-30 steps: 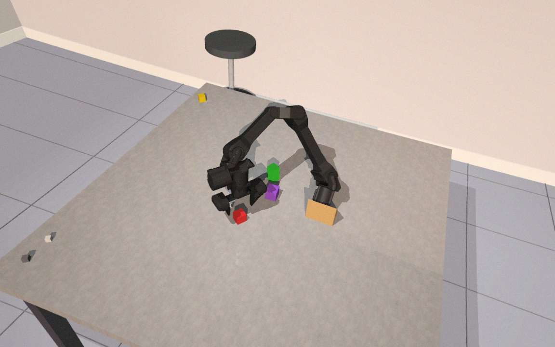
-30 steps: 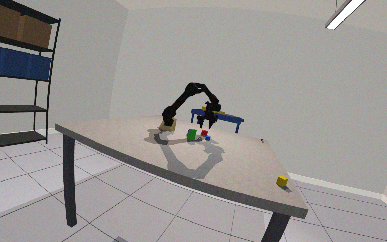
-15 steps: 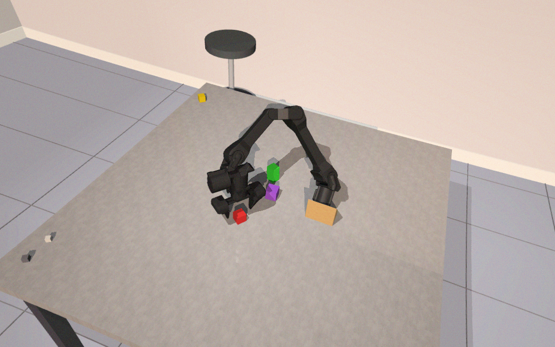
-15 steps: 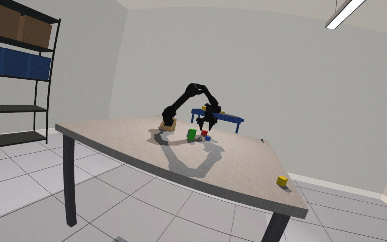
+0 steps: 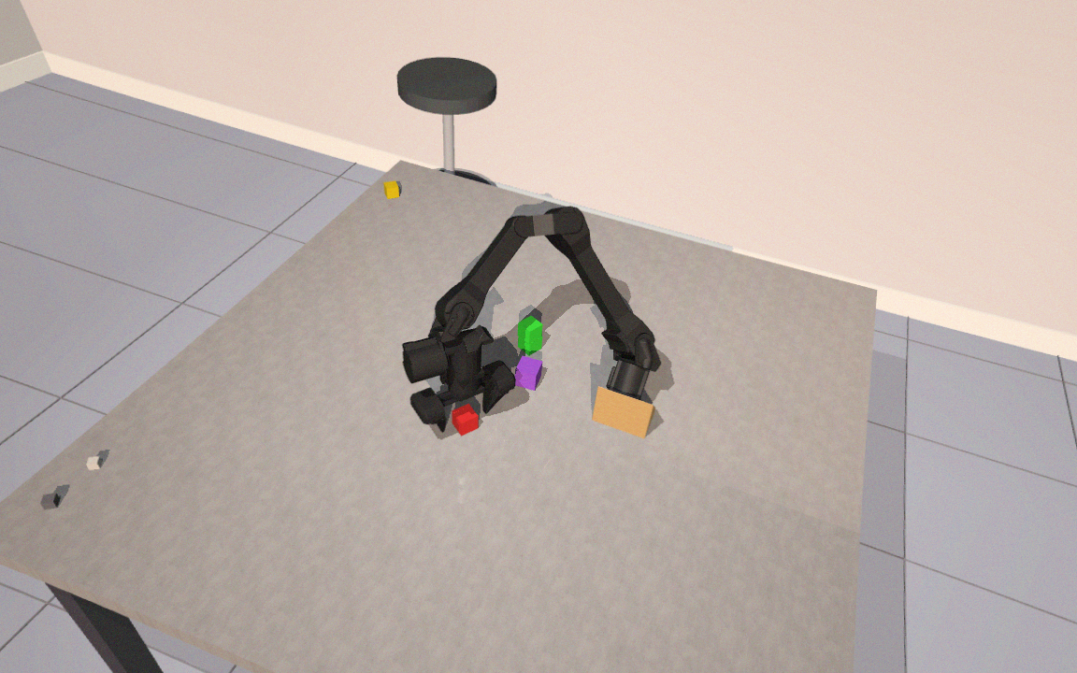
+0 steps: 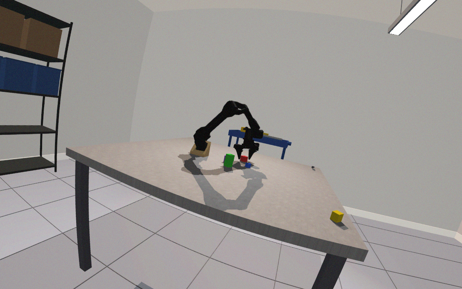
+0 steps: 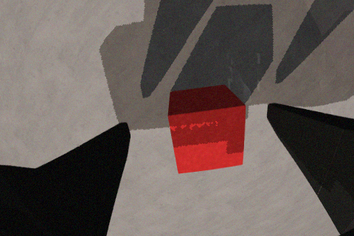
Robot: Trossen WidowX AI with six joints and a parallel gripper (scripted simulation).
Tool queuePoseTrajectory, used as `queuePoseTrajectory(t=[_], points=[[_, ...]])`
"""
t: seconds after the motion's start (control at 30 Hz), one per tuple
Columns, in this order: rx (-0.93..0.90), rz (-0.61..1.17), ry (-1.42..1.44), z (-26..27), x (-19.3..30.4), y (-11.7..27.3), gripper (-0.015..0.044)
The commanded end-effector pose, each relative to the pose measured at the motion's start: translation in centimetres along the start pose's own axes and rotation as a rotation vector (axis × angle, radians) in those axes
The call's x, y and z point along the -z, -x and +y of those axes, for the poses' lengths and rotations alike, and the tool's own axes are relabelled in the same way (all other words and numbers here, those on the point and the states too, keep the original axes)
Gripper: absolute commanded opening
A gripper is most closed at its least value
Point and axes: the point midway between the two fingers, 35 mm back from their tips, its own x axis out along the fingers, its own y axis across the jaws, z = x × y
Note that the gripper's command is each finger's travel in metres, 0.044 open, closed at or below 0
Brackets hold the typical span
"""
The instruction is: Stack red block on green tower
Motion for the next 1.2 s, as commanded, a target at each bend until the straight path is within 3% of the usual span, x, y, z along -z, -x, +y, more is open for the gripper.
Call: queuePoseTrajectory(t=[0.0, 0.5, 0.87, 1.07, 1.17], points=[[0.010, 0.000, 0.007, -0.18, 0.15, -0.61, 0.0440], [0.009, 0.002, 0.004, -0.19, 0.14, -0.49, 0.0440], [0.009, 0.002, 0.004, -0.19, 0.14, -0.49, 0.0151], [0.009, 0.002, 0.004, -0.19, 0.14, -0.49, 0.0111], [0.009, 0.002, 0.005, -0.14, 0.13, 0.18, 0.0032]])
